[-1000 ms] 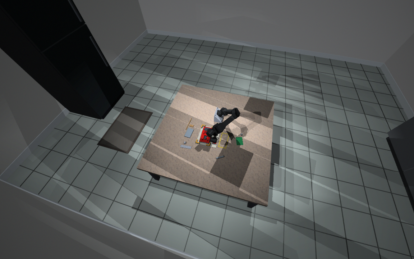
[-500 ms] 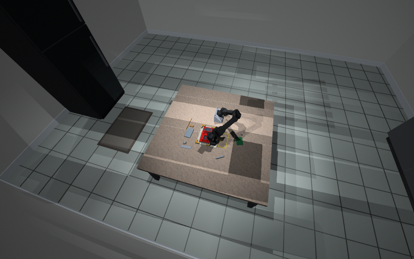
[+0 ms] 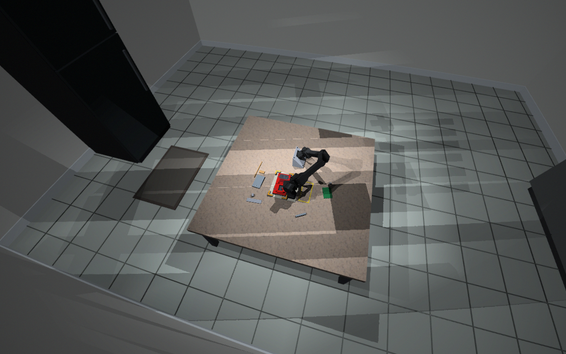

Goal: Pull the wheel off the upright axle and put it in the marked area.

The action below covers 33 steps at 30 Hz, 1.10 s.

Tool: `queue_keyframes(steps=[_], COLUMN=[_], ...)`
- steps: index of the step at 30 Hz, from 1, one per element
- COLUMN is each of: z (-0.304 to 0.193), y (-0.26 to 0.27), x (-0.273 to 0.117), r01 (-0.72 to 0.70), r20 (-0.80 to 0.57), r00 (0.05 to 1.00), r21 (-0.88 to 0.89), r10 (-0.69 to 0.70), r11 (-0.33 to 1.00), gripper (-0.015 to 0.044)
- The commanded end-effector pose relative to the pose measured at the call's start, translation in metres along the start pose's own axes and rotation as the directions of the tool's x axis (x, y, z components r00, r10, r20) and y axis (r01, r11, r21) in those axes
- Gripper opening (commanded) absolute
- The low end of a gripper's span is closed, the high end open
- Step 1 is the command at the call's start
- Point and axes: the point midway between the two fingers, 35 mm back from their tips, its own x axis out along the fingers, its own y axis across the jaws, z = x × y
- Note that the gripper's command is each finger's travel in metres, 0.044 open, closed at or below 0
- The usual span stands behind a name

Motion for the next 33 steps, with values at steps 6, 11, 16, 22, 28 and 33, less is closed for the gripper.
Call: queue_keyframes(steps=[6, 11, 16, 22, 28, 33], z=[0.0, 0.0, 0.0, 0.0, 0.0, 0.0], y=[0.0, 0.0, 0.0, 0.0, 0.0, 0.0], x=[-0.002, -0.003, -0.005, -0.007, -0.009, -0.011], r01=[0.001, 0.0, 0.0, 0.0, -0.001, -0.001], r20=[0.0, 0.0, 0.0, 0.0, 0.0, 0.0], r00=[1.0, 1.0, 1.0, 1.0, 1.0, 1.0], r21=[-0.002, -0.002, -0.002, -0.001, -0.001, -0.001], r10=[-0.001, 0.0, 0.0, 0.0, 0.001, 0.001], r11=[1.0, 1.0, 1.0, 1.0, 1.0, 1.0], gripper=[0.0, 0.0, 0.0, 0.0, 0.0, 0.0])
